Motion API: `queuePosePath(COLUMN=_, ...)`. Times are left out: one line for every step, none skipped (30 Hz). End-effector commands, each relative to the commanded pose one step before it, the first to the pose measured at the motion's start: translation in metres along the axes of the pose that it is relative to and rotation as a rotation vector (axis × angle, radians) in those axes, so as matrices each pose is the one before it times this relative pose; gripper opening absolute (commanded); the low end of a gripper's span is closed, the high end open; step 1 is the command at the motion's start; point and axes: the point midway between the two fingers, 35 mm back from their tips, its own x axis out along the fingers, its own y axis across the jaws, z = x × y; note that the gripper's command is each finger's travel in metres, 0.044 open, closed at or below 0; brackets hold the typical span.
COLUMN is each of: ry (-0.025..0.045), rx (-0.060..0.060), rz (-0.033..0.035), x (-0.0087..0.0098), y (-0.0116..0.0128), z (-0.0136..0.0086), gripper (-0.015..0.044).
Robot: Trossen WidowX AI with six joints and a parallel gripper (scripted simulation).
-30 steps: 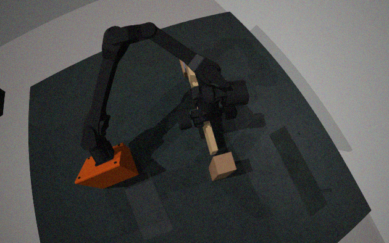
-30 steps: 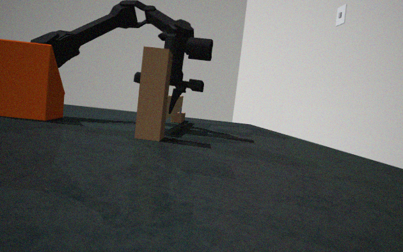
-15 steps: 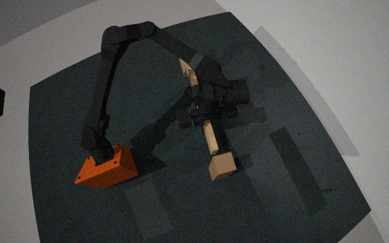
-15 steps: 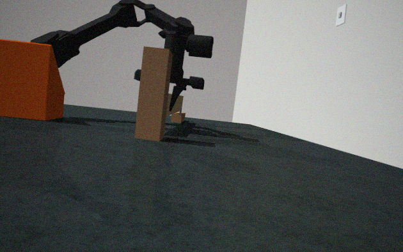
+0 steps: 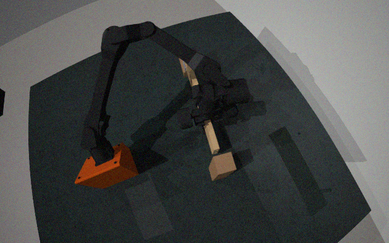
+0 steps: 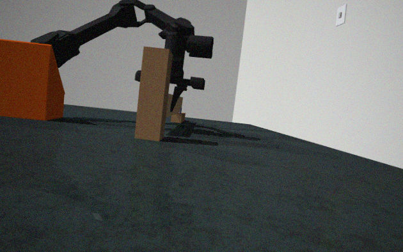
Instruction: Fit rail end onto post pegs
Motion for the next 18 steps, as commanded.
queuePosePath(ry=-0.01367, rx=0.011, rz=-0.00649, x=0.00032, y=0.001, z=0.0012, gripper=0.0)
queuePosePath(ry=-0.00001, rx=0.0, rz=0.00001, x=0.00023, y=0.00023, z=0.0, gripper=0.0)
queuePosePath(ry=0.0, rx=0.0, rz=0.00001, x=0.00003, y=0.00021, z=0.0, gripper=0.0)
queuePosePath(ry=0.00001, rx=0.0, rz=0.00001, x=-0.00013, y=0.0002, z=0.0, gripper=0.0)
queuePosePath(ry=0.00001, rx=0.0, rz=0.00001, x=-0.00022, y=0.00018, z=0.0, gripper=0.0)
queuePosePath(ry=0.00001, rx=0.0, rz=0.0, x=-0.00027, y=0.00016, z=0.0, gripper=0.0)
queuePosePath(ry=0.00001, rx=0.0, rz=0.0, x=-0.00029, y=0.00014, z=0.0, gripper=0.0)
queuePosePath(ry=0.00002, rx=0.0, rz=0.0, x=-0.00032, y=0.00012, z=0.0, gripper=0.0)
queuePosePath(ry=0.00002, rx=0.0, rz=0.0, x=-0.00033, y=0.0001, z=0.0, gripper=0.0)
queuePosePath(ry=0.00002, rx=0.0, rz=0.0, x=-0.00031, y=0.00008, z=0.0, gripper=0.0)
queuePosePath(ry=0.00001, rx=0.0, rz=0.0, x=-0.00028, y=0.00007, z=0.0, gripper=0.0)
queuePosePath(ry=0.00001, rx=0.0, rz=0.0, x=-0.00022, y=0.00006, z=0.0, gripper=0.0)
queuePosePath(ry=0.00001, rx=0.0, rz=0.0, x=-0.00015, y=0.00005, z=0.0, gripper=0.0)
queuePosePath(ry=0.0, rx=0.0, rz=0.0, x=0.0, y=0.0, z=0.0, gripper=0.0)
queuePosePath(ry=0.0, rx=0.0, rz=0.0, x=-0.00007, y=0.00008, z=0.0, gripper=0.0)
queuePosePath(ry=0.0, rx=0.0, rz=0.0, x=0.0, y=0.0, z=0.0, gripper=0.0)
queuePosePath(ry=-0.00001, rx=0.0, rz=0.0, x=0.00025, y=0.00006, z=0.0, gripper=0.0)
queuePosePath(ry=-0.00001, rx=0.0, rz=0.0, x=0.00024, y=0.00003, z=0.0, gripper=0.0)
